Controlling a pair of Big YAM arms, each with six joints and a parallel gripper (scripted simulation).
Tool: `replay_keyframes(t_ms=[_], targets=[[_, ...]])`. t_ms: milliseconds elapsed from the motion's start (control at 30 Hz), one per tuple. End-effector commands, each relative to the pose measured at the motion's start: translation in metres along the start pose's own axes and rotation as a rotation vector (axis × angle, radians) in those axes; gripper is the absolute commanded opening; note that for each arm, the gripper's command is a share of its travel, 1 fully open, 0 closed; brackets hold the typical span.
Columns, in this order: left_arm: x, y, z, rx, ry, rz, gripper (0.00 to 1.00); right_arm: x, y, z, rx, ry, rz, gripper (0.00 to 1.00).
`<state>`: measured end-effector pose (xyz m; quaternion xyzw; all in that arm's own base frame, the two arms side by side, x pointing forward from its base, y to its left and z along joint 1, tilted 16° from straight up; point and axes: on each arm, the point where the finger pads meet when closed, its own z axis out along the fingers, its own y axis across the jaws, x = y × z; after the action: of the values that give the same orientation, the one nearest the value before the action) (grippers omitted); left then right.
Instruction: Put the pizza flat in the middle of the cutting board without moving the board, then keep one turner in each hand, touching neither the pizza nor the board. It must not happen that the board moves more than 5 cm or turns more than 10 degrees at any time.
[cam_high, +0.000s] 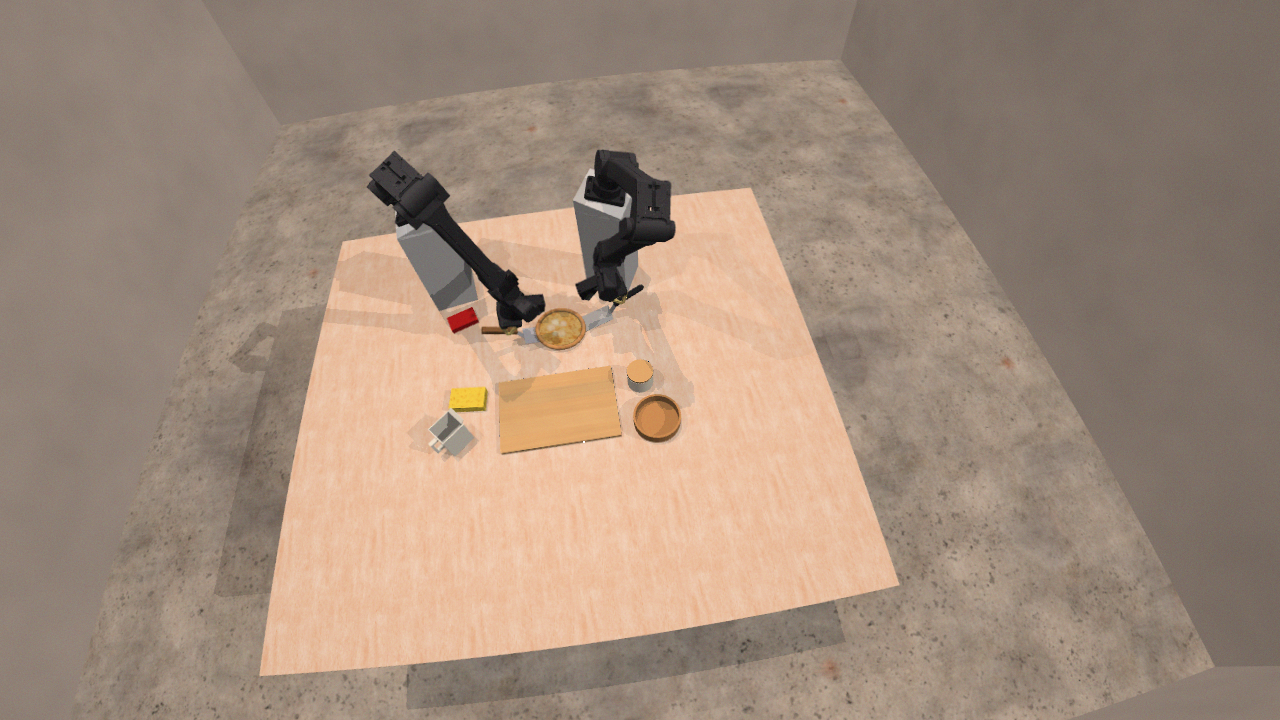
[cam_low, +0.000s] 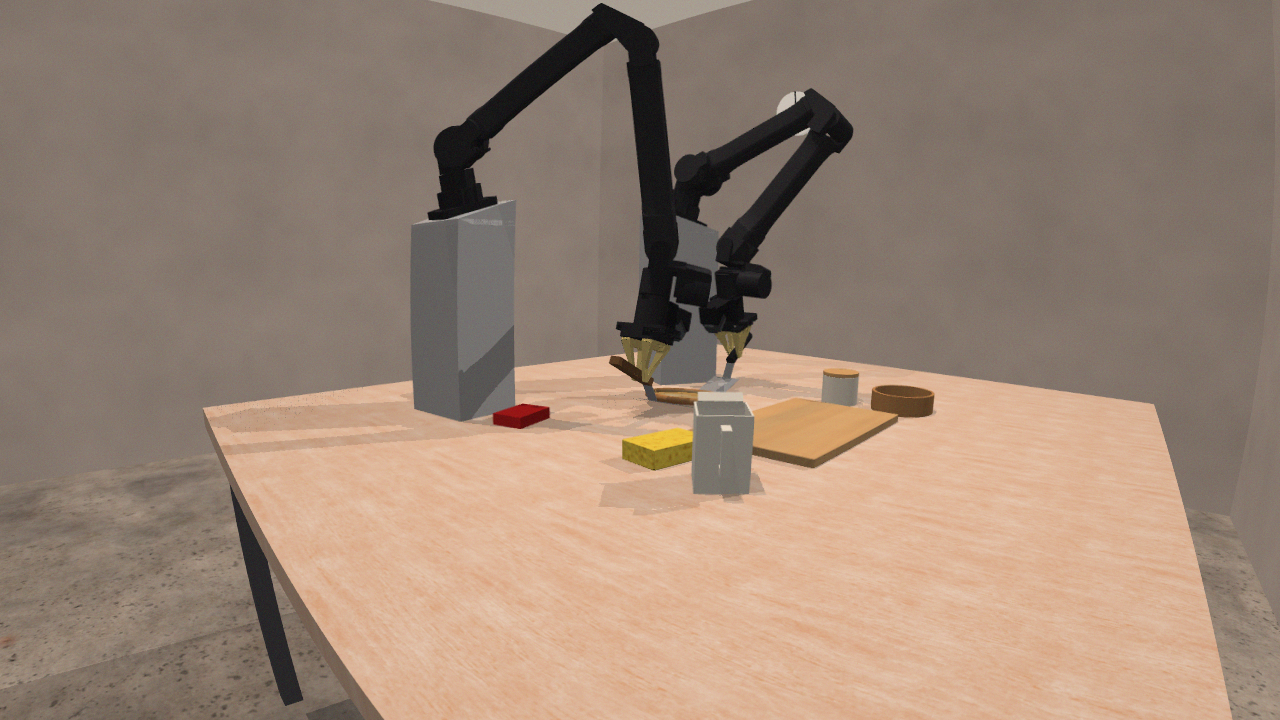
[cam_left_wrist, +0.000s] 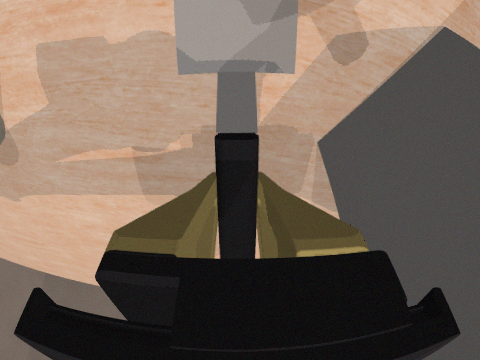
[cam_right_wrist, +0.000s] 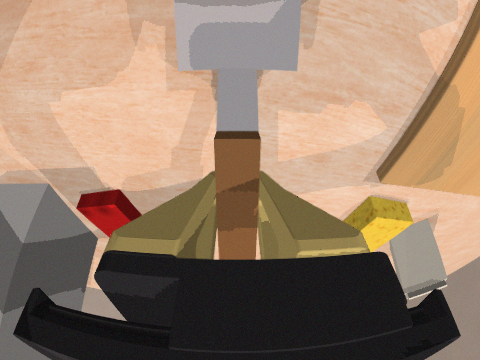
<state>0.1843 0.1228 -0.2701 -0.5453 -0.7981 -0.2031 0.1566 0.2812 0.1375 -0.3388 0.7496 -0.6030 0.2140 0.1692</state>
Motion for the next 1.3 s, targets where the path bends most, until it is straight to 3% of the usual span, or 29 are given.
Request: replay_keyframes(t_ms=[0, 1267], targets=[[0.004, -0.021, -0.011, 0.026, -0.004, 0.025, 0.06, -0.014, 0.002, -0.005, 0.007, -0.002, -0.005, 0.06], [0.004, -0.026, -0.011, 0.042, -0.002, 0.035, 0.06, -0.051, 0.003, -0.012, 0.004, 0.007, -0.001, 0.06]])
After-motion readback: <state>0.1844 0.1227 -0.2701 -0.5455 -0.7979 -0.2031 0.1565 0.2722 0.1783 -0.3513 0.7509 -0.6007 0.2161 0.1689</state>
